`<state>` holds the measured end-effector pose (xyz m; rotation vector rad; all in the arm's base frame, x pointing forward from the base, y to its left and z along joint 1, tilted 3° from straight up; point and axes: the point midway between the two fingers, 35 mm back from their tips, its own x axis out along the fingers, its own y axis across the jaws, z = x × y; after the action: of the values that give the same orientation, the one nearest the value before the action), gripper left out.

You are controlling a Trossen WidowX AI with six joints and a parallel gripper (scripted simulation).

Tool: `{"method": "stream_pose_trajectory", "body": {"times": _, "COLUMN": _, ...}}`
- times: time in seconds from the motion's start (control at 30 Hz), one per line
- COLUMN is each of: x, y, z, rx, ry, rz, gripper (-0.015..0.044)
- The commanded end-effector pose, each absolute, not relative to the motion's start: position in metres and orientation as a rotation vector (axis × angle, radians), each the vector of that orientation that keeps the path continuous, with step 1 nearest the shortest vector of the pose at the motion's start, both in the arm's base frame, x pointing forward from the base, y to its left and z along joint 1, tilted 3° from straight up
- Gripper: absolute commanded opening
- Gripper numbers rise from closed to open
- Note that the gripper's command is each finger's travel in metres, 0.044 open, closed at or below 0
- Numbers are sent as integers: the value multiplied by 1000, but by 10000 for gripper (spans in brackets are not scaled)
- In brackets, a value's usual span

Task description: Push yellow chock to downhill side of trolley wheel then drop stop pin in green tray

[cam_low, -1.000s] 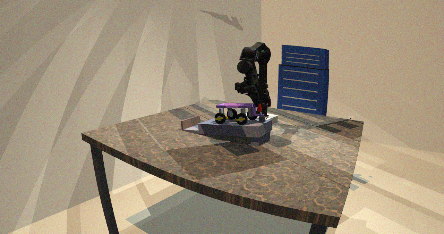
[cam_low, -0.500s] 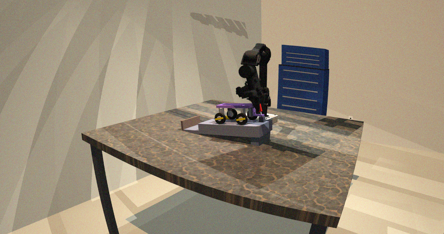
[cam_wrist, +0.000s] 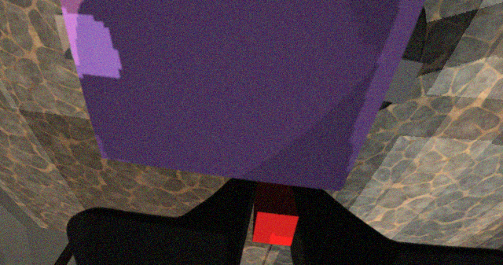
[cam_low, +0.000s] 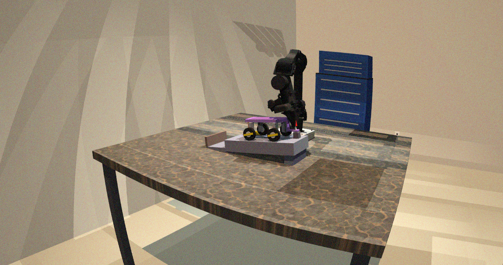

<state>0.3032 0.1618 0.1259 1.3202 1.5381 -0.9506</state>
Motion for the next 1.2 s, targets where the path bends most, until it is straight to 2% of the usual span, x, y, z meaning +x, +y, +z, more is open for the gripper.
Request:
{"method": "stream_pose_trajectory", "body": {"times": 0.0, "x": 303, "y": 162, "z": 126, "rx": 1320, "ry": 1538, "rz": -950, "gripper": 19}}
{"method": "stream_pose_trajectory", "body": {"times": 0.1, "x": 303, "y": 162, "z": 126, "rx": 1321, "ry": 1538, "rz": -950, "gripper": 0}}
{"method": "stream_pose_trajectory", "body": {"times": 1.17, "x": 303, "y": 156, "z": 148, "rx": 1327, "ry": 1539, "rz": -955, "gripper": 0}}
